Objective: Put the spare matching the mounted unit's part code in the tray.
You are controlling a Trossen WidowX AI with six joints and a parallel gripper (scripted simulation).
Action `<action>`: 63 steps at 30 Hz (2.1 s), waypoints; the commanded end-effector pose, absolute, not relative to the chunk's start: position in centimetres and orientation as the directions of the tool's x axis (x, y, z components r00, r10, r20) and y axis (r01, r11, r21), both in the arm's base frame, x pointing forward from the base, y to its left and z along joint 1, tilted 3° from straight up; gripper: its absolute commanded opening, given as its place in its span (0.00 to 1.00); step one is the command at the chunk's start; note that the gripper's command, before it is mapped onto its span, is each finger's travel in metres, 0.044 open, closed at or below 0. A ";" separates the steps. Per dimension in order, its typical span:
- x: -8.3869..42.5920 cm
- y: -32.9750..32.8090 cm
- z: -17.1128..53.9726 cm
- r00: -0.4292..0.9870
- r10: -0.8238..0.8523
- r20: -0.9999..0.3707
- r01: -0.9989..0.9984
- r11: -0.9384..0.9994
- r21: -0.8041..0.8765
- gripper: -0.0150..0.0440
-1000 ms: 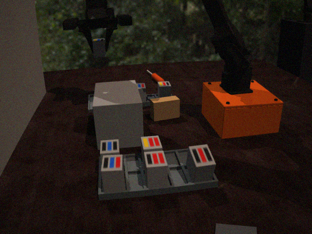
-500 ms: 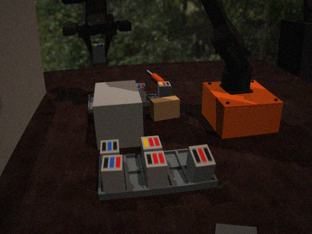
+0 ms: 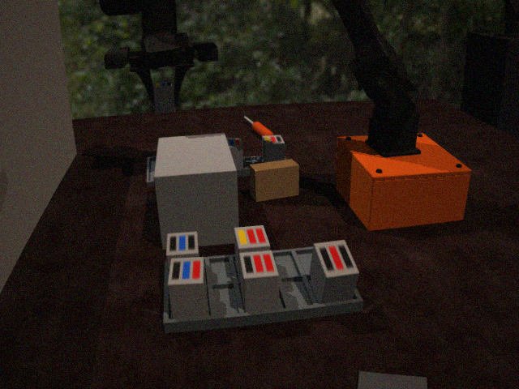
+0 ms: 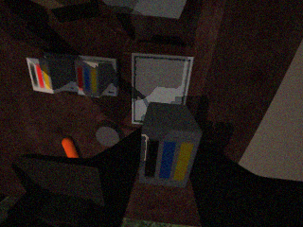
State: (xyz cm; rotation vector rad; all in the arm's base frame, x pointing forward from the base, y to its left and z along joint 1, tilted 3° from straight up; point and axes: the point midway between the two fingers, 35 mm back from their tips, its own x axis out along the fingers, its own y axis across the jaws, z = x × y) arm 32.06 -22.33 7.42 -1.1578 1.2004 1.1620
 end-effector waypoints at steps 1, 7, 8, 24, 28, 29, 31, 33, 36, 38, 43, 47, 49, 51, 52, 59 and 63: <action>32.1 -22.2 6.8 0.023 0.031 -0.999 -0.998 0.058 -0.021 0.25; 32.1 -22.2 6.2 0.023 0.031 -0.999 -0.998 0.058 -0.021 0.25; 32.1 -22.2 6.1 0.023 0.031 -0.999 -0.998 0.058 -0.021 0.25; 32.2 -22.2 4.5 0.023 0.031 -0.999 -0.998 0.058 -0.021 0.25; 32.2 -22.2 4.1 0.023 0.031 -0.999 -0.998 0.058 -0.021 0.25; 32.2 -22.2 4.0 0.023 0.031 -0.999 -0.998 0.058 -0.021 0.25; 32.2 -22.2 3.8 0.023 0.031 -0.999 -0.998 0.058 -0.021 0.25; 32.2 -22.2 3.5 0.023 0.032 -0.999 -0.998 0.058 -0.021 0.25; 32.2 -22.1 3.2 0.023 0.032 -0.999 -0.998 0.058 -0.021 0.25; 32.2 -22.1 3.0 0.023 0.032 -0.999 -0.998 0.058 -0.021 0.25; 32.2 -22.1 2.5 0.023 0.032 -0.999 -0.998 0.058 -0.021 0.25; 32.2 -22.1 2.1 0.023 0.032 -0.999 -0.998 0.058 -0.021 0.25; 32.2 -22.1 1.9 0.023 0.032 -0.999 -0.998 0.058 -0.021 0.25; 32.2 -22.0 1.7 0.023 0.032 -0.999 -0.998 0.058 -0.021 0.25; 32.1 -22.0 1.7 0.023 0.032 -0.999 -0.998 0.058 -0.021 0.25; 32.1 -22.0 1.0 0.023 0.032 -0.999 -0.998 0.058 -0.021 0.25; 32.1 -21.9 0.6 0.022 0.032 -0.999 -0.998 0.058 -0.021 0.25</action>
